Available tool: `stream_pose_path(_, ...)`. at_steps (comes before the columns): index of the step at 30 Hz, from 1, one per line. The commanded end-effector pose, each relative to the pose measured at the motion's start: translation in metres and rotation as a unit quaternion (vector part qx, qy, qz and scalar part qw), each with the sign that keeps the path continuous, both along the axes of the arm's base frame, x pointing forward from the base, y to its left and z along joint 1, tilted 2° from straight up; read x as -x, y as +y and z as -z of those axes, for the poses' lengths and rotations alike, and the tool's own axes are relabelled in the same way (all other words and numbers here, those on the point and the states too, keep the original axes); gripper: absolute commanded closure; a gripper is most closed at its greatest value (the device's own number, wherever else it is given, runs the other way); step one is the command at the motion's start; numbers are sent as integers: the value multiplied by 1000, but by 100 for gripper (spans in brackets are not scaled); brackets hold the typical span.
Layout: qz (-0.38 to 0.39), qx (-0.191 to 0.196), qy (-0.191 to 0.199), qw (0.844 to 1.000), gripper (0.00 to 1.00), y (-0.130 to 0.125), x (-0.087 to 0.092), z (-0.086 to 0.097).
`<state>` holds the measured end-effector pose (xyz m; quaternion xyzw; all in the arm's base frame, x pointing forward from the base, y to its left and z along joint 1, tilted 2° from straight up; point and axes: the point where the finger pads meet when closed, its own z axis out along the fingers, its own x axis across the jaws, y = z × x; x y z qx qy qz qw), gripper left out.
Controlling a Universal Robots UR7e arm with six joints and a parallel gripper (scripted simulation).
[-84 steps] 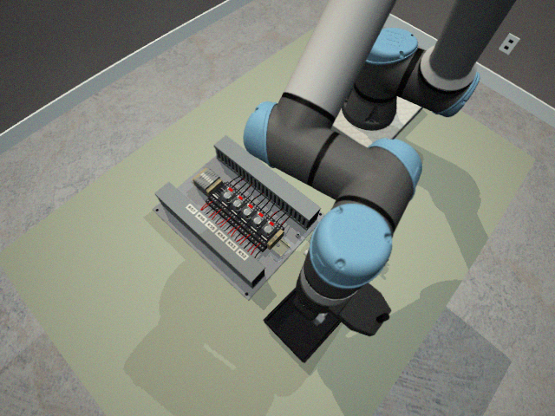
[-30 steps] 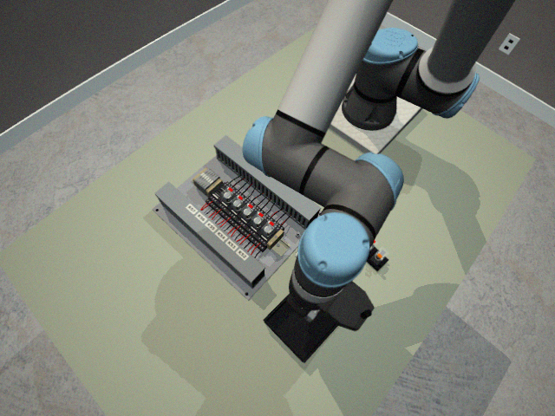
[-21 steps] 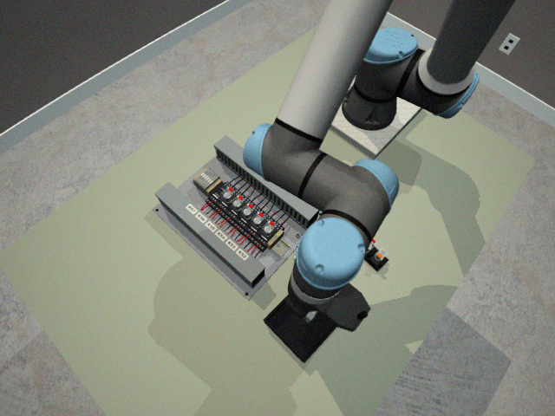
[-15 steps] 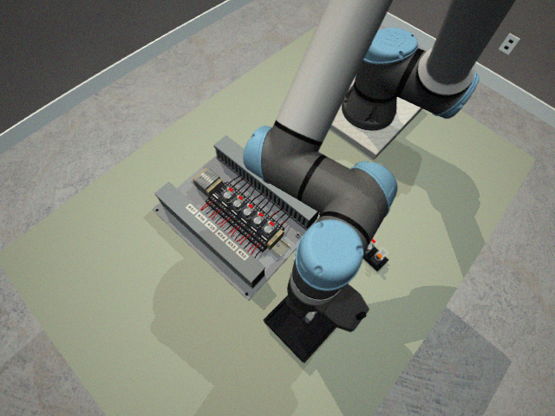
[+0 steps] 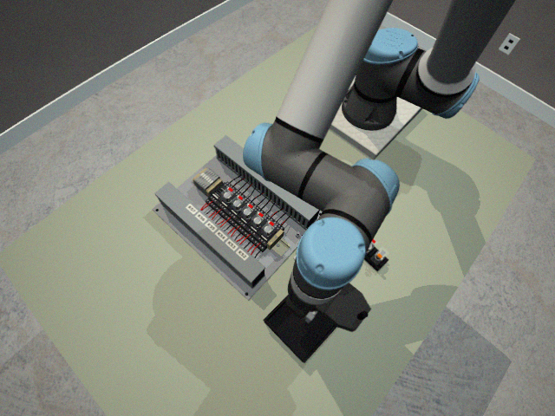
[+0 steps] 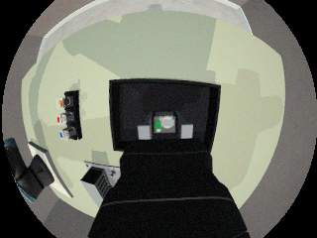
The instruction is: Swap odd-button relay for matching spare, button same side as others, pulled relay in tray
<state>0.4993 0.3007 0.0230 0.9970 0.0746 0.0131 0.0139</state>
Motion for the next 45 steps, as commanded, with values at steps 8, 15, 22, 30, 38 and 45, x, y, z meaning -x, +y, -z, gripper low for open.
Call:
stream_pose_path(8, 0, 0, -1, 1000, 100, 0, 0, -4)
stream_pose_path(15, 0, 0, -1, 1000, 100, 1, 0, -6)
stream_pose_path(22, 0, 0, -1, 1000, 100, 1, 0, -6)
stream_pose_path(30, 0, 0, -1, 1000, 100, 1, 0, -8)
stream_pose_path(38, 0, 0, -1, 1000, 100, 1, 0, -8)
stream_pose_path(45, 0, 0, -1, 1000, 100, 1, 0, -4)
